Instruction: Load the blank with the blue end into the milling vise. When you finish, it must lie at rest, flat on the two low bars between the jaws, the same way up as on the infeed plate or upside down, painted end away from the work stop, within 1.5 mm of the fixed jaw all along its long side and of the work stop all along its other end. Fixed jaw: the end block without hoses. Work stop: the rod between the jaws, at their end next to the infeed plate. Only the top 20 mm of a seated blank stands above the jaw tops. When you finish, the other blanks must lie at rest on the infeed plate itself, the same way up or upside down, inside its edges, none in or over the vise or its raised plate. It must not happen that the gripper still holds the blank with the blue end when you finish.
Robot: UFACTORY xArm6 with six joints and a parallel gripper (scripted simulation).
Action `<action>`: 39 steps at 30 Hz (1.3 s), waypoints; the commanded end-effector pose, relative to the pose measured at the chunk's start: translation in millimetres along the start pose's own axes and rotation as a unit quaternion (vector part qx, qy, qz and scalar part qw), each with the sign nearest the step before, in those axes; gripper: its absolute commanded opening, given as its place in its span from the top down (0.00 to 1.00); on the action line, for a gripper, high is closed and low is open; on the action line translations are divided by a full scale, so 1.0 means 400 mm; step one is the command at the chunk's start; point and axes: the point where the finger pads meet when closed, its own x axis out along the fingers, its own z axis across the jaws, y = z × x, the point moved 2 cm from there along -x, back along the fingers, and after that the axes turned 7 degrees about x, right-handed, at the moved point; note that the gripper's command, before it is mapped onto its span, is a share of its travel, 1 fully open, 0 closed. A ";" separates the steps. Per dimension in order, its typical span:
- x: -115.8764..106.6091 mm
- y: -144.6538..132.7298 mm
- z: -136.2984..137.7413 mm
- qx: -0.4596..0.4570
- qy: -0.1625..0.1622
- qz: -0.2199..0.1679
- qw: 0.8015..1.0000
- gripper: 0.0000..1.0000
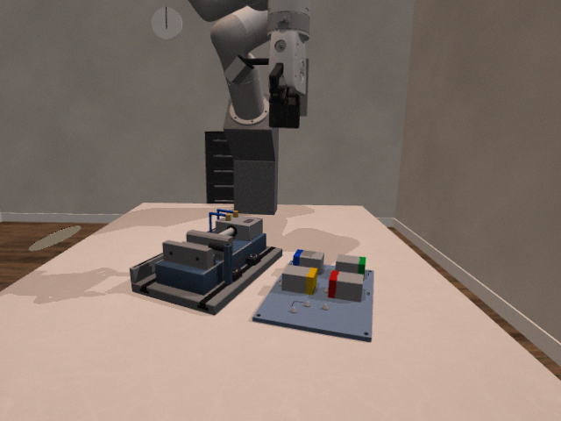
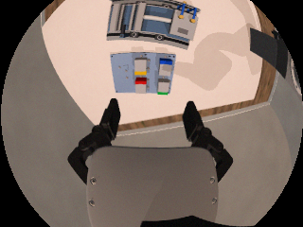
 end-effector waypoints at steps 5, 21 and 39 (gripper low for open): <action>-0.006 0.033 -0.008 0.000 -0.003 -0.006 1.000 0.00; -0.007 0.010 -0.004 0.000 -0.003 -0.005 1.000 0.00; -0.006 -0.003 -0.002 0.000 -0.003 -0.005 1.000 0.00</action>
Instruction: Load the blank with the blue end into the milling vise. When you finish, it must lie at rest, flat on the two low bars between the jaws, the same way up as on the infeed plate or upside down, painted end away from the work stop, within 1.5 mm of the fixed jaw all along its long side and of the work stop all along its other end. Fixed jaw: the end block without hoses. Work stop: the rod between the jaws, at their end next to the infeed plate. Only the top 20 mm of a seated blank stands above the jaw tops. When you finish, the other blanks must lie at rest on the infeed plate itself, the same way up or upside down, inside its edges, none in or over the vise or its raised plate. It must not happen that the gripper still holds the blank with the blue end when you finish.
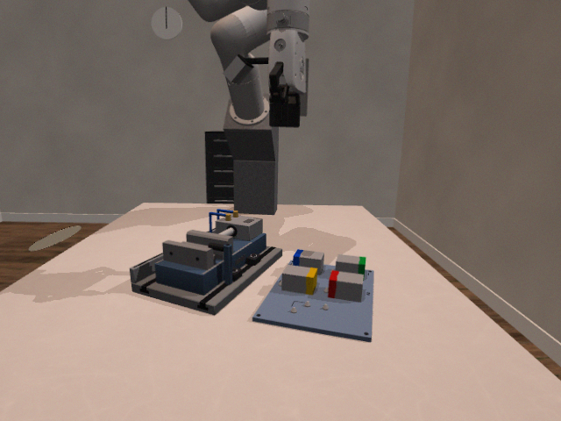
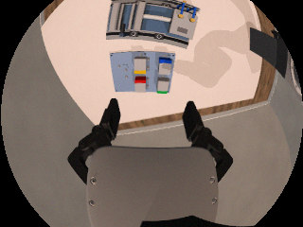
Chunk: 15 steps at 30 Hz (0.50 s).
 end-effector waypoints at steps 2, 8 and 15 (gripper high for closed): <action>-0.002 -0.002 -0.002 0.001 0.001 -0.001 1.000 0.00; -0.002 -0.006 -0.001 0.001 0.001 -0.001 1.000 0.00; -0.002 -0.008 -0.001 0.001 0.001 -0.001 1.000 0.00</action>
